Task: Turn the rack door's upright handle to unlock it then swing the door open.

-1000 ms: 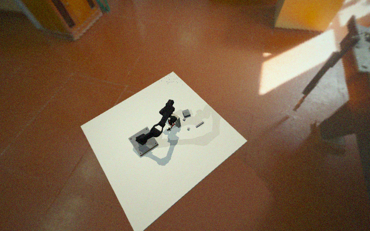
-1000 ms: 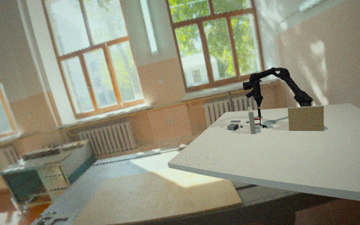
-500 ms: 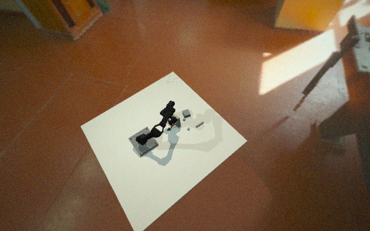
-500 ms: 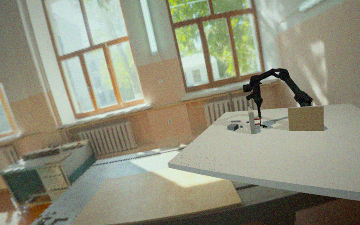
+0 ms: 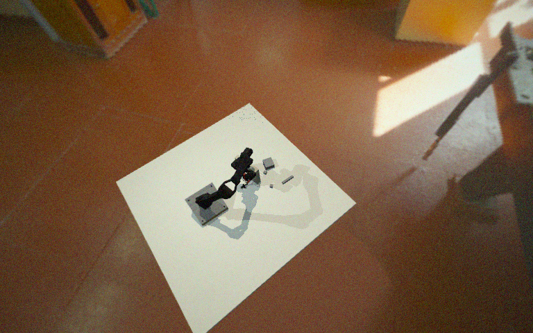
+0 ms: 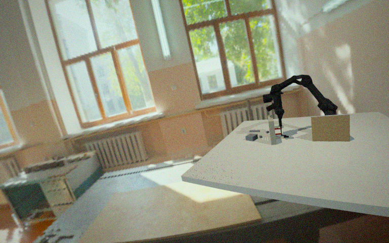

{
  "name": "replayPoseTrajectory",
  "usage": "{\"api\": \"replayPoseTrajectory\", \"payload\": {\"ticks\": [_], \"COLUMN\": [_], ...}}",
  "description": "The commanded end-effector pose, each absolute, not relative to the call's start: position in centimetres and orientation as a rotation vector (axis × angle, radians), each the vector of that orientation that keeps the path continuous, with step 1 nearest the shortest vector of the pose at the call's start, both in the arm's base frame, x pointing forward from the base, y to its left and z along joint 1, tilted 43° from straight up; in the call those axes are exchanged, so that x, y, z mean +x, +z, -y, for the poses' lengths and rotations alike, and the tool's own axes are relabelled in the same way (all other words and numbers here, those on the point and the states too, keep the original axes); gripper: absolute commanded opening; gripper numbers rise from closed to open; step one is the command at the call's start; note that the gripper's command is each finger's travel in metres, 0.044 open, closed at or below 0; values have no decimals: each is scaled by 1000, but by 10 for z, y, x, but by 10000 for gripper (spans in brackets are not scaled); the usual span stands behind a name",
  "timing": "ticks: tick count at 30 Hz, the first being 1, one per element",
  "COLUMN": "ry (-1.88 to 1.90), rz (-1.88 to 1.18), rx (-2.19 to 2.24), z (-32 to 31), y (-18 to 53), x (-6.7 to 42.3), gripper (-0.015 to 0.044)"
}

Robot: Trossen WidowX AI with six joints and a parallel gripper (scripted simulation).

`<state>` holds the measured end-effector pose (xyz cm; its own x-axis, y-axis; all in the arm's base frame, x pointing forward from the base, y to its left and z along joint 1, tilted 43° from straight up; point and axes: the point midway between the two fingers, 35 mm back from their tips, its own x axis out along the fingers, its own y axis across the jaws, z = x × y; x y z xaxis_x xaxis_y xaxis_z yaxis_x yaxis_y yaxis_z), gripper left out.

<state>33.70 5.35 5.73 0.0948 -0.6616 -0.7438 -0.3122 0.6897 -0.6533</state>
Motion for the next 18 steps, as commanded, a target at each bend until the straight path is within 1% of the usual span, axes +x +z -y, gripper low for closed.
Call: {"api": "replayPoseTrajectory", "payload": {"ticks": [1, 14, 18], "ry": [-310, -312, -312], "rz": [-1501, -1500, -1500], "rx": [-851, -852, -852], "z": [-49, -36, -36], "y": [53, 40, 40], "x": [338, 338, 338], "gripper": [295, 295, 190]}}
